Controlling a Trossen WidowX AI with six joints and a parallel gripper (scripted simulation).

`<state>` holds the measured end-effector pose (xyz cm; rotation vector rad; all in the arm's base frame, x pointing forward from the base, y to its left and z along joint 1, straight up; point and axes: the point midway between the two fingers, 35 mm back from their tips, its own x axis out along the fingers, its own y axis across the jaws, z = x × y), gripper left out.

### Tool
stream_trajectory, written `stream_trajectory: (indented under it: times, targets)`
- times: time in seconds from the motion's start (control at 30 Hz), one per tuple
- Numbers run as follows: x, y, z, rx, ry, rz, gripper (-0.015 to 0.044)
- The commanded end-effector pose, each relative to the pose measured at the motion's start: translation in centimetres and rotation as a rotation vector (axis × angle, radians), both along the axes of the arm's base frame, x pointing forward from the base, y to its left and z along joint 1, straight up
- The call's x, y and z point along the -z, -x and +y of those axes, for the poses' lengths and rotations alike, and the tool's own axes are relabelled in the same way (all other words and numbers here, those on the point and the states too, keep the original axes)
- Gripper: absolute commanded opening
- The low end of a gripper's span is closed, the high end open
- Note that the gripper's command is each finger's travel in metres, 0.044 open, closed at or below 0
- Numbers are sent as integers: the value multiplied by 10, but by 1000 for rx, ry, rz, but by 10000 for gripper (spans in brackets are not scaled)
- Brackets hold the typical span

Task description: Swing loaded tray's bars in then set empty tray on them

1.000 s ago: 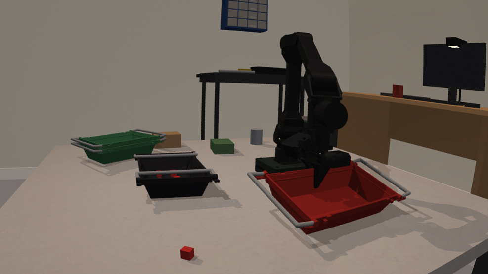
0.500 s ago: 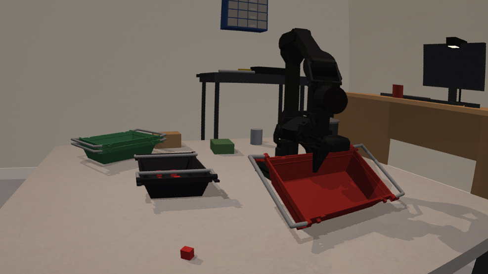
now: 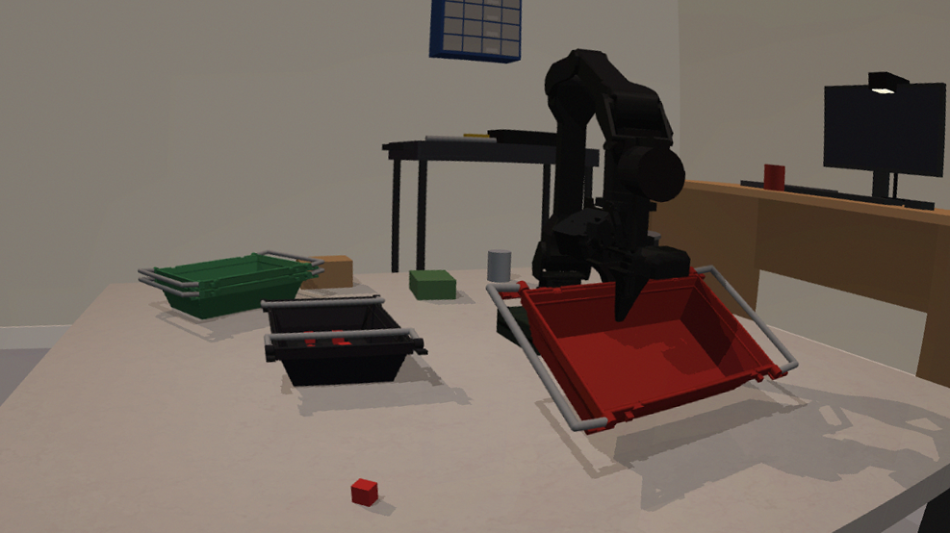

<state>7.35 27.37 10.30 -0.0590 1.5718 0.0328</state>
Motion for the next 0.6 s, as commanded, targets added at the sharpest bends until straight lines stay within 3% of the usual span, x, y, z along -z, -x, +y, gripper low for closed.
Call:
stream_trajectory:
  times: [0.0, 0.57]
  targets:
    - [-20, -3, 14, 2, -38, -9, 0]
    - [-72, -11, 42, 2, -41, -9, 0]
